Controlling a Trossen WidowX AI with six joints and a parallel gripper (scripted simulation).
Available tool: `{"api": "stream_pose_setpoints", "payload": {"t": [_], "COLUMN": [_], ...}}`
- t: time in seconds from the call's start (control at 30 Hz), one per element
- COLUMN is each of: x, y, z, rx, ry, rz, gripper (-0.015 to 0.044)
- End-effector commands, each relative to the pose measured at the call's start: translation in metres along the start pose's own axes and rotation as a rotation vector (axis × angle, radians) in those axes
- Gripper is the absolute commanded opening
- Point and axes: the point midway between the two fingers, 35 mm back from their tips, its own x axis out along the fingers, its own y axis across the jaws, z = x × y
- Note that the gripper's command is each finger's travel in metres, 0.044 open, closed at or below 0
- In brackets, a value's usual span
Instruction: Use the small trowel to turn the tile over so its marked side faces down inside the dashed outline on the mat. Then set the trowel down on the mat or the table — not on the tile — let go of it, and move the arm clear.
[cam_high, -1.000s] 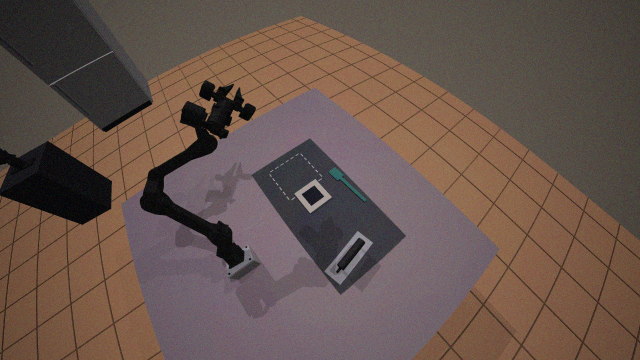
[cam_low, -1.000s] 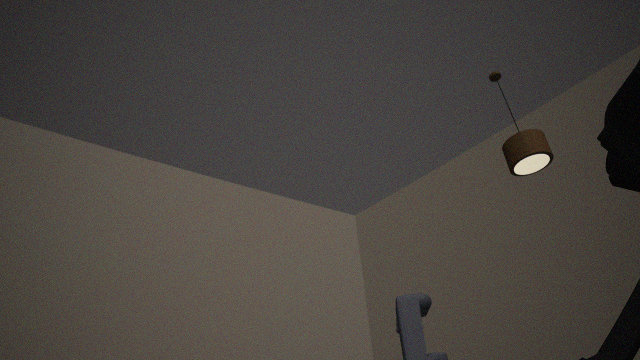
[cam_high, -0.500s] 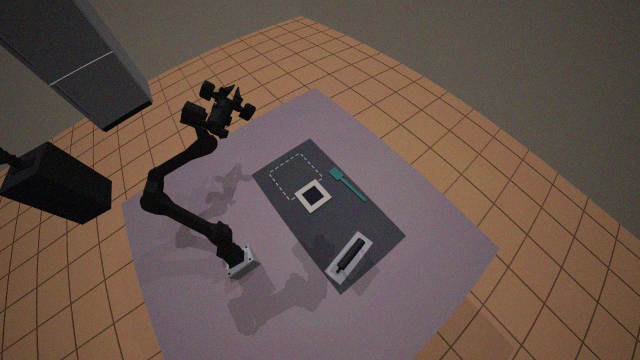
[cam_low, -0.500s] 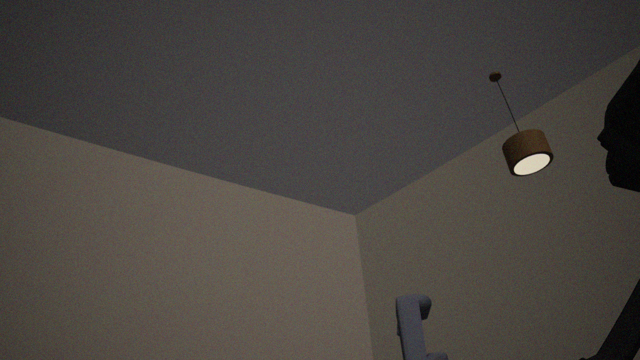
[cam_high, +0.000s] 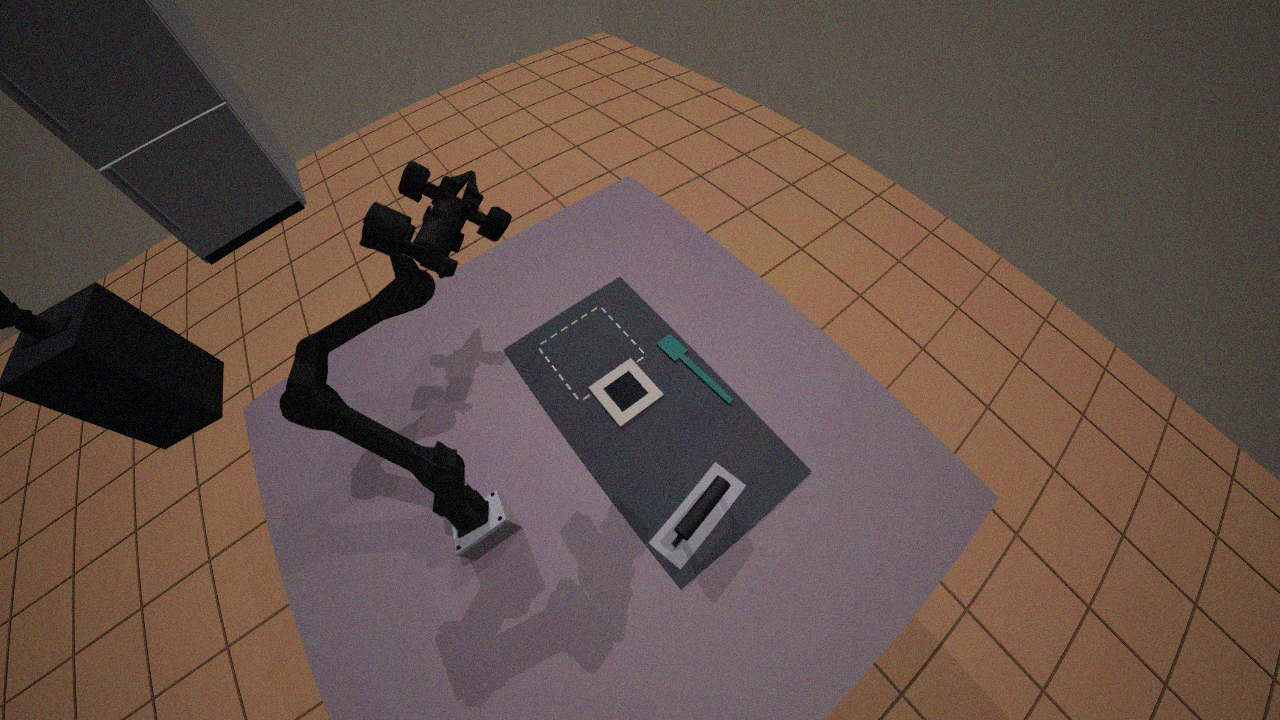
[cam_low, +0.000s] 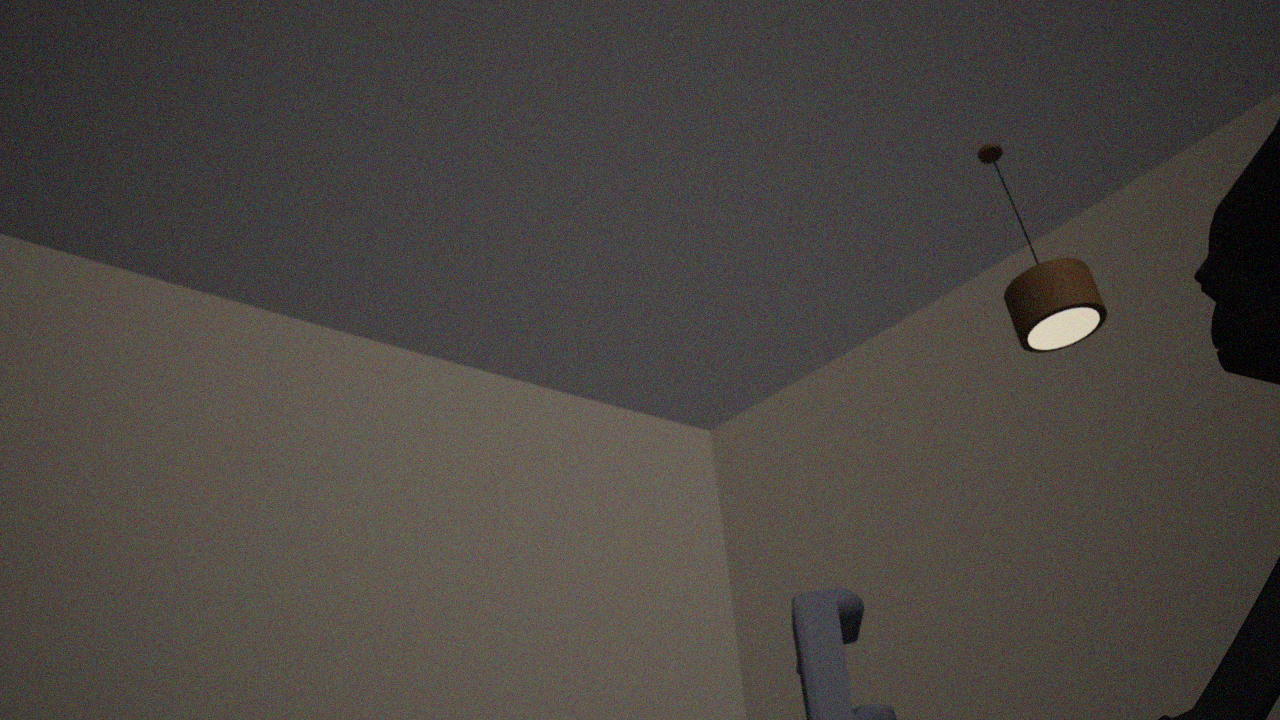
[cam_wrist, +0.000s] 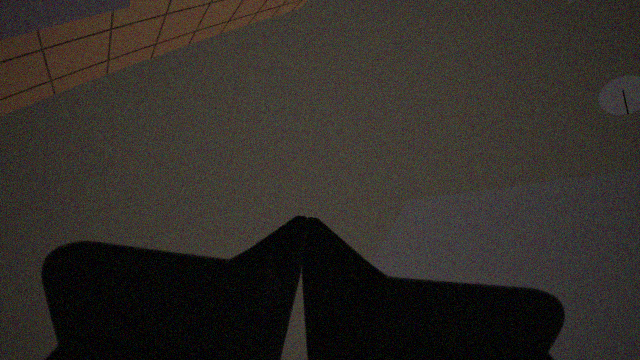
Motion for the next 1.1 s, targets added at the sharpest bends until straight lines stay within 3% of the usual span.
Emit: {"api": "stream_pose_setpoints", "payload": {"t": [0.0,0.33,1.07], "x": [0.000,0.000,-0.021], "y": [0.000,0.028,0.185], "z": [0.000,-0.026,-0.129], "rx": [0.000,0.026,0.371], "ry": [0.000,0.088,0.315], "rz": [0.000,0.084,0.520], "gripper": [0.0026,0.0270,0.0270]}}
